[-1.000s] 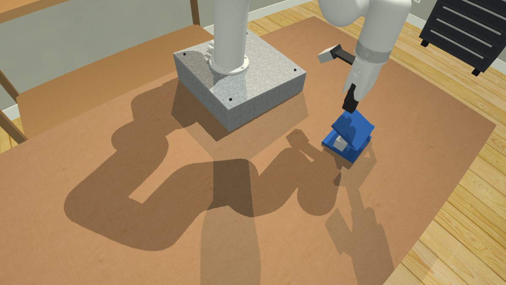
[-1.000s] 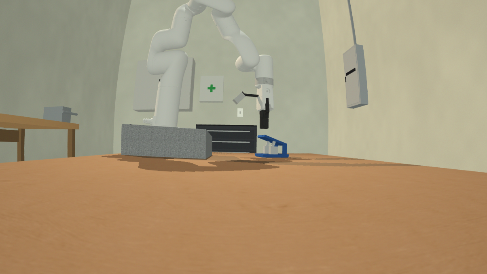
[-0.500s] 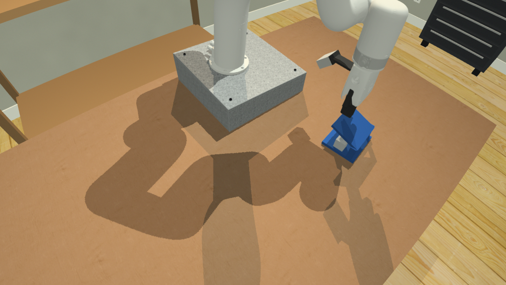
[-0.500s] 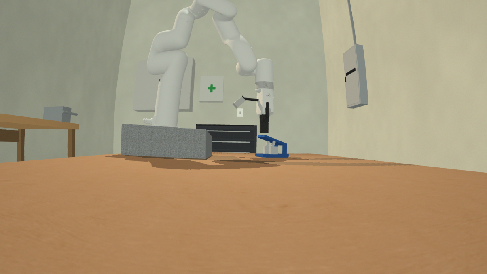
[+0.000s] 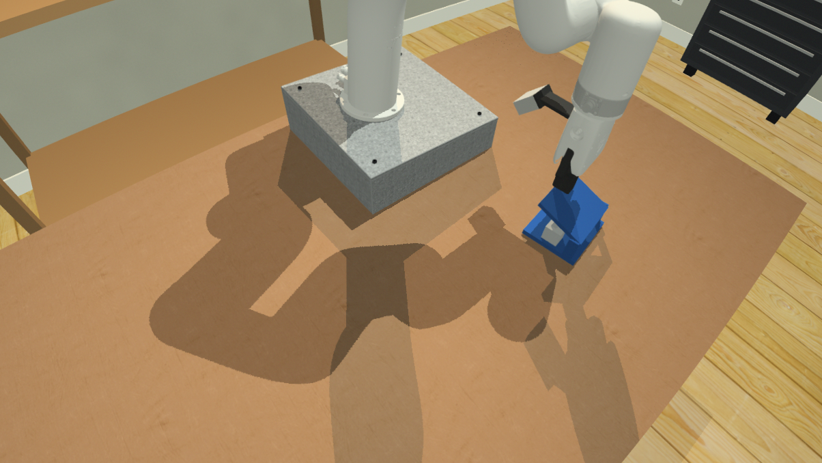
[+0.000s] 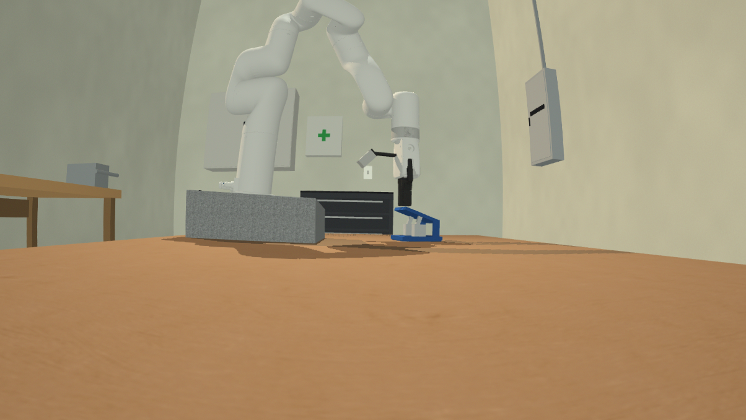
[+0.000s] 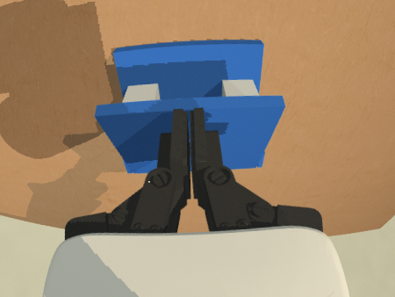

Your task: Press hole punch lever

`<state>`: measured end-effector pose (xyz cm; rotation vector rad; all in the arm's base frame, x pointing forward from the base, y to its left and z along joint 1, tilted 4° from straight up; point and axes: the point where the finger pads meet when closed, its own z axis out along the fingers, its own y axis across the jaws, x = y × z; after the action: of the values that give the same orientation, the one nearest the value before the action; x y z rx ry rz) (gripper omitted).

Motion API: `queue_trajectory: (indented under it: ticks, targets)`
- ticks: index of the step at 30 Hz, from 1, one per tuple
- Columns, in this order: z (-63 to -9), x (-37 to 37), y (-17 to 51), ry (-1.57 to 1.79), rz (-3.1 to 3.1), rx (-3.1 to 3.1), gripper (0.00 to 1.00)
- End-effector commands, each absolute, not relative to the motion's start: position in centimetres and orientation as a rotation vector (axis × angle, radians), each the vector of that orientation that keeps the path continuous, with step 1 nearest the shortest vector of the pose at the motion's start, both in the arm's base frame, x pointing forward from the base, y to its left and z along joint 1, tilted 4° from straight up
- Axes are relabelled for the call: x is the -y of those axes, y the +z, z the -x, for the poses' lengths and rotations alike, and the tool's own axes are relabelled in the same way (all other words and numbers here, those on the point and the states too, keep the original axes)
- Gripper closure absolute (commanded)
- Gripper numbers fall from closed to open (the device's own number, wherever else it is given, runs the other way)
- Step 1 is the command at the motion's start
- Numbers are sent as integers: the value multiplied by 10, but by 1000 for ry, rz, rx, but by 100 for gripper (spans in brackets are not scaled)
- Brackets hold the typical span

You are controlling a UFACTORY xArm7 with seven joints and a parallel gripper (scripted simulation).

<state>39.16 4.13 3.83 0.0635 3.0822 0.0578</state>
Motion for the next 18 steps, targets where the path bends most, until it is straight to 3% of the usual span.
queue_trajectory:
  ticks: [1, 18]
  targets:
    - [-393, -41, 39, 59, -64, -3079, 100]
    - [-393, -42, 32, 59, -64, -3079, 100]
